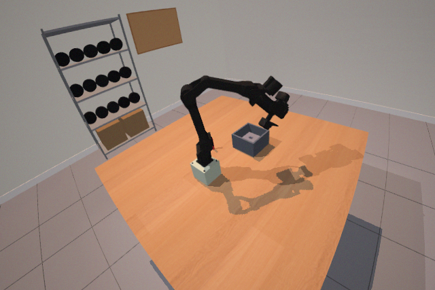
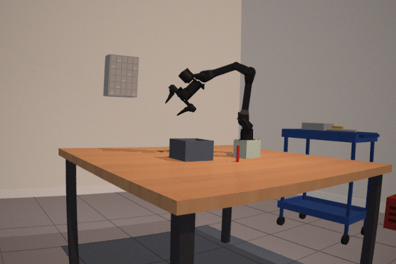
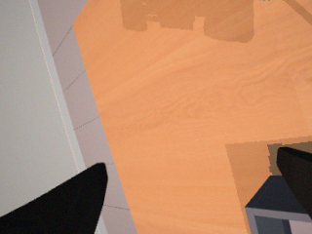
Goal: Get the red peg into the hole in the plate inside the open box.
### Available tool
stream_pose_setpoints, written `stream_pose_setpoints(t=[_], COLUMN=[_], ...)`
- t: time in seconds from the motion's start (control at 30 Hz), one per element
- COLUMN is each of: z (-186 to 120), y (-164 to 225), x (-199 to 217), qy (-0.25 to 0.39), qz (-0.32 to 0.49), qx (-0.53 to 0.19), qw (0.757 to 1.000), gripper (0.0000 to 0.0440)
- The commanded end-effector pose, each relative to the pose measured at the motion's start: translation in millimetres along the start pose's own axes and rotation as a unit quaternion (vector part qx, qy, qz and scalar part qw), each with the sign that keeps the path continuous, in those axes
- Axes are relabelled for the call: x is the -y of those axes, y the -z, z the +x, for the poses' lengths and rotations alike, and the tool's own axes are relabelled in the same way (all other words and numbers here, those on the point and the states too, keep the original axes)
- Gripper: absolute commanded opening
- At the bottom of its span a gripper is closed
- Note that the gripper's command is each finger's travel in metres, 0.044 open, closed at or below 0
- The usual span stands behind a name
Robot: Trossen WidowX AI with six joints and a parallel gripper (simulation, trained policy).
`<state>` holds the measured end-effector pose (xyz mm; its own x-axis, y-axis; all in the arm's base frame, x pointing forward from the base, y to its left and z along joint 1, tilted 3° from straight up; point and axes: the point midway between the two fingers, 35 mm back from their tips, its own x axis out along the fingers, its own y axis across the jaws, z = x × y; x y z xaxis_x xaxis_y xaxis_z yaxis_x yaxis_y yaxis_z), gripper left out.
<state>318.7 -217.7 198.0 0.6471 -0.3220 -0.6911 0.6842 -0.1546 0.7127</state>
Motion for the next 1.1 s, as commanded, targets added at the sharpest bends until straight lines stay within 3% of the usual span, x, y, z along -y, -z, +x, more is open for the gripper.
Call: stream_pose_setpoints(t=[0.0,0.53,1.07], z=[-4,-48,-99], y=[34,178,241], x=[0,53,149], qy=[0.021,0.157,0.31], qz=[-0.022,-0.135,-0.231], qx=[-0.025,-0.125,-0.136], qw=[0.999,0.97,0.912], gripper=[0.044,0.044,0.044])
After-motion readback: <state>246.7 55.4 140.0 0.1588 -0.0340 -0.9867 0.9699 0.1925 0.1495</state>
